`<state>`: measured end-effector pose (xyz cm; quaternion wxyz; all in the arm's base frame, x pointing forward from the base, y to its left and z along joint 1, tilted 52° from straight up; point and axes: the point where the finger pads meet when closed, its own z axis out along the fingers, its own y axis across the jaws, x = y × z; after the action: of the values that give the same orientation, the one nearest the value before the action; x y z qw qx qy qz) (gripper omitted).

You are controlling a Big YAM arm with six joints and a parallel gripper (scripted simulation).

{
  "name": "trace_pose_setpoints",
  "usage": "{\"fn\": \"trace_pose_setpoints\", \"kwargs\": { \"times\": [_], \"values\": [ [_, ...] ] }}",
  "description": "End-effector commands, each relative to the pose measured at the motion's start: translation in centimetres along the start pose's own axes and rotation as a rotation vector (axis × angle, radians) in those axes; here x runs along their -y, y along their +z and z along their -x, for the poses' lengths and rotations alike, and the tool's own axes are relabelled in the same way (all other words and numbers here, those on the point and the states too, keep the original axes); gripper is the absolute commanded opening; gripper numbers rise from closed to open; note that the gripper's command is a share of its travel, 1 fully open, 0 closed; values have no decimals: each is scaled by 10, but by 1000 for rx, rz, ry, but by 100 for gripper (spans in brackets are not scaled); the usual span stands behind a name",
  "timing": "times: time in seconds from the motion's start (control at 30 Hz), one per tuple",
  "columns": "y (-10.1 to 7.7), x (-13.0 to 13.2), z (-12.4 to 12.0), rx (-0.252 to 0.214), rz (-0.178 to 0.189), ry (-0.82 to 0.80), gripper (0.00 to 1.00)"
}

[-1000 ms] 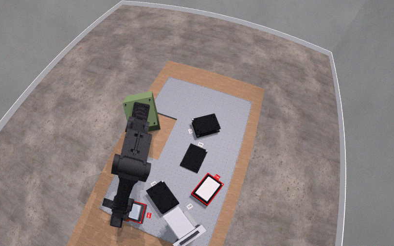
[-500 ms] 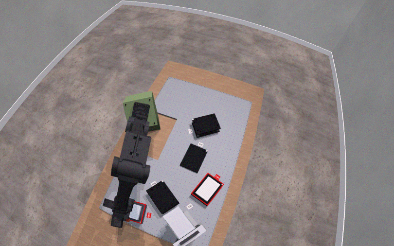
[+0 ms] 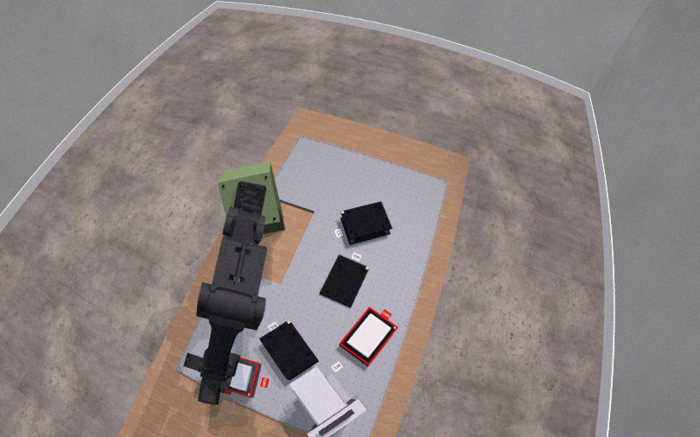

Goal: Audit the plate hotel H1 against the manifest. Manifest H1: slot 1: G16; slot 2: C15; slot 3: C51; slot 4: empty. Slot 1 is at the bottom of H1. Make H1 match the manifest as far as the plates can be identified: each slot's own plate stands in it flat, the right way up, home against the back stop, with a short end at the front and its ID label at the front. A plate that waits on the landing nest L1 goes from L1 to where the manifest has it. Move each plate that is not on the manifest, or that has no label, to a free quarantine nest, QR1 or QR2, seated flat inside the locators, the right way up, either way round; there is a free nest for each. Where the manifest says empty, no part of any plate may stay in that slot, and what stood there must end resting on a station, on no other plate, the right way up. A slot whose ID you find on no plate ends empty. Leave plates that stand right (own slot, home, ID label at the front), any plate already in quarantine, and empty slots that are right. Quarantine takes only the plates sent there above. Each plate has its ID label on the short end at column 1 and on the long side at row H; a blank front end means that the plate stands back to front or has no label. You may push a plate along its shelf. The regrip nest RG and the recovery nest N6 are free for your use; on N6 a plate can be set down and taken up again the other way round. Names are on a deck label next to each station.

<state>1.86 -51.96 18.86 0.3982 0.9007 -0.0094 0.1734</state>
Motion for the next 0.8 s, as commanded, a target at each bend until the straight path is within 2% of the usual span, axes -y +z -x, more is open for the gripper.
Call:
{"fn": "trace_pose_setpoints", "kwargs": {
  "times": [0.0, 0.23, 0.27, 0.3, 0.4, 0.43, 0.77],
  "values": [
    [5, -13, -8, -9, 21, -2, 86],
    [8, -13, -8, -9, 21, -2, 86],
    [1, -17, -12, -11, 32, -6, 86],
    [1, -10, -3, 0, 20, -2, 86],
    [1, -10, -3, 0, 20, -2, 86],
    [1, -10, -3, 0, 20, -2, 100],
    [1, -10, -3, 0, 20, -2, 100]
  ]
}}
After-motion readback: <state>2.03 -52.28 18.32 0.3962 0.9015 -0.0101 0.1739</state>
